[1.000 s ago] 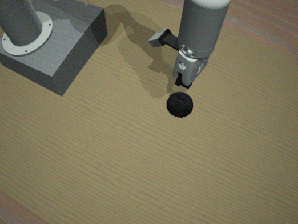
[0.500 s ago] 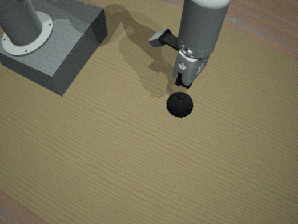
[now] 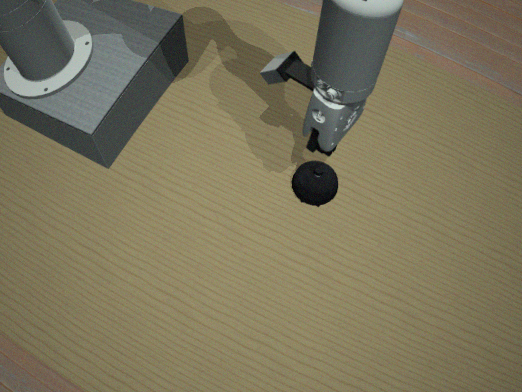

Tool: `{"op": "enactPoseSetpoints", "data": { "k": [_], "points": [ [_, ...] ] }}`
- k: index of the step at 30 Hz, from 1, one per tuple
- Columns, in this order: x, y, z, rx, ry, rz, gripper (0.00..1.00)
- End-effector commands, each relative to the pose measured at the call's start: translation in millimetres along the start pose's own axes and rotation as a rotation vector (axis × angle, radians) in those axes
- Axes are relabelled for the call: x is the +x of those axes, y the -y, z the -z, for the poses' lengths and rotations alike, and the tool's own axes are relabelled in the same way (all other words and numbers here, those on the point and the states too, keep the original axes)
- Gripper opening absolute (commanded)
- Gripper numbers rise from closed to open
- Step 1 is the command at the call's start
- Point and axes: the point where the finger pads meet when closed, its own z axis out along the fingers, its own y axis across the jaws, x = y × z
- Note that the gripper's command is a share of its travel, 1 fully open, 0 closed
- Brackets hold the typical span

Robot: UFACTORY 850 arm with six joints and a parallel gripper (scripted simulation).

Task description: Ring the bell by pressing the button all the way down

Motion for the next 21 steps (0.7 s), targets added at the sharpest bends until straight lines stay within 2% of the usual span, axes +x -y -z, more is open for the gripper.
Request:
{"op": "enactPoseSetpoints", "data": {
  "k": [1, 21],
  "points": [
    [-1.0, -0.2, -4.2, -0.002, 0.001, 0.000, 0.00],
    [-1.7, -0.1, -35.4, -0.002, 0.001, 0.000, 0.00]
  ]
}}
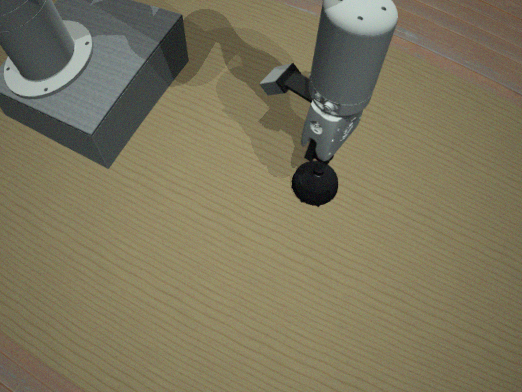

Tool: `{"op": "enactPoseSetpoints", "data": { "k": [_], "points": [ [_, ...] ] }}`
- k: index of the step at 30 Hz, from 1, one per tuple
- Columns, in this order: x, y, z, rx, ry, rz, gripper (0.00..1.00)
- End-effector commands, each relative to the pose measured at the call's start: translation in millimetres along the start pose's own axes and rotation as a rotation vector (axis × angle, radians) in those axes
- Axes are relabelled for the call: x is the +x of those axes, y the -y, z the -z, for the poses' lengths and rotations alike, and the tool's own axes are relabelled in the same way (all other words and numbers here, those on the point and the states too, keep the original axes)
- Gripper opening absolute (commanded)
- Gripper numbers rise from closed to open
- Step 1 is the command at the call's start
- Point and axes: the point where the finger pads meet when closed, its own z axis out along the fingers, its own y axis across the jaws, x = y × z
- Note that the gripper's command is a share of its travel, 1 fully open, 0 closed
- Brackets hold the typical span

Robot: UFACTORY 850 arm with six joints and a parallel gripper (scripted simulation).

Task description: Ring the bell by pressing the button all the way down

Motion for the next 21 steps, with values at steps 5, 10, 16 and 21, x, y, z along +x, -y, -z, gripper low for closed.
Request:
{"op": "enactPoseSetpoints", "data": {
  "k": [5, 10, 16, 21],
  "points": [
    [-1.5, -0.2, -16.0, 0.000, 0.002, 0.000, 0.00],
    [-1.6, -0.2, -21.9, 0.000, 0.002, 0.000, 0.00],
    [-1.8, -0.2, -28.3, 0.000, 0.002, 0.000, 0.00],
    [-1.8, -0.2, -31.0, 0.000, 0.002, 0.000, 0.00]
  ]
}}
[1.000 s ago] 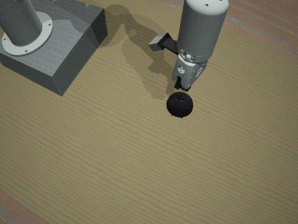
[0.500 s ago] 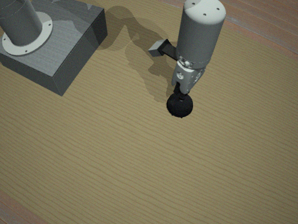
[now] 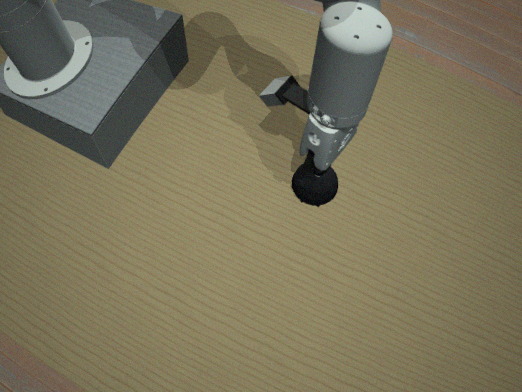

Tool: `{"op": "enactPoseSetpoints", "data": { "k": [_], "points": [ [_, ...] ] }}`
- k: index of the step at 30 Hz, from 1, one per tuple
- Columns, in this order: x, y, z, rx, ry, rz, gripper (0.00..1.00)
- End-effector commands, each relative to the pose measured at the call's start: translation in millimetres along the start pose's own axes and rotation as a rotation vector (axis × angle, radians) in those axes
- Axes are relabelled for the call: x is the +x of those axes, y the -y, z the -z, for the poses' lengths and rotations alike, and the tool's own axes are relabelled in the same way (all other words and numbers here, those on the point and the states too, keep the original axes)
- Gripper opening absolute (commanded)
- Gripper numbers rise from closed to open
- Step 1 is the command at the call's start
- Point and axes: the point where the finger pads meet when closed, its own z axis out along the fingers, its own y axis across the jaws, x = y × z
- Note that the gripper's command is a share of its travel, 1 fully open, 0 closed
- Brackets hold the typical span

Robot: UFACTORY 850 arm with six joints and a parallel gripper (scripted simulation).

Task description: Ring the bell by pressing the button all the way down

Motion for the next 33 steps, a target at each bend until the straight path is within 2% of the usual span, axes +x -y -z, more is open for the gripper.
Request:
{"op": "enactPoseSetpoints", "data": {
  "k": [1, 22, 33],
  "points": [
    [-1.1, -0.3, -2.5, 0.000, 0.002, 0.000, 0.00],
    [-1.1, -0.3, -3.5, -0.001, 0.002, 0.000, 0.00],
    [-1.2, -0.3, -13.1, -0.001, 0.002, 0.000, 0.00]
  ]
}}
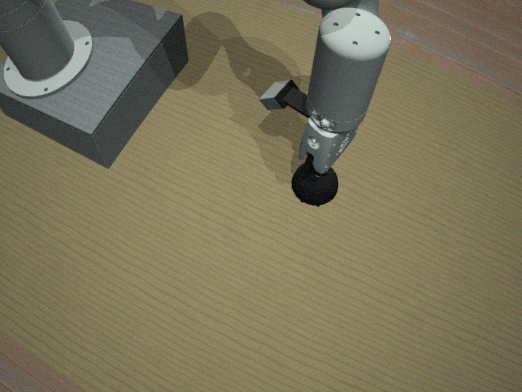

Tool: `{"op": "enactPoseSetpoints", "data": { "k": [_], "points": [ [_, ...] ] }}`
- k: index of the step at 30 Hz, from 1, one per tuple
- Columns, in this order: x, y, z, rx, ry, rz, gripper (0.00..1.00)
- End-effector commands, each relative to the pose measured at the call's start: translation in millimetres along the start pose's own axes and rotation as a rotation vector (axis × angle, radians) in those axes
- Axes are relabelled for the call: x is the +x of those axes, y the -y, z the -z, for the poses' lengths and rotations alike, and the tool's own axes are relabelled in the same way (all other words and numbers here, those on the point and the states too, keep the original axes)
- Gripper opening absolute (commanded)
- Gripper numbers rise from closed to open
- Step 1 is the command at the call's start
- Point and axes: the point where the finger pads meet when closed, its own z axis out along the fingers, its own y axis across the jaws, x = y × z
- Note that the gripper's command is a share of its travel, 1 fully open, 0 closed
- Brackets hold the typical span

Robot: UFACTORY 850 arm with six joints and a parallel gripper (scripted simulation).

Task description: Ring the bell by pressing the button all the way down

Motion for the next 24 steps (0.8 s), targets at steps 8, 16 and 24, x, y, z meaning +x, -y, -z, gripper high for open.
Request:
{"op": "enactPoseSetpoints", "data": {
  "k": [8, 16, 24],
  "points": [
    [-1.0, -0.3, -3.5, -0.001, 0.002, 0.000, 0.00],
    [-1.0, -0.3, -5.3, -0.001, 0.002, 0.000, 0.00],
    [-1.0, -0.3, -7.0, -0.001, 0.002, 0.000, 0.00]
  ]
}}
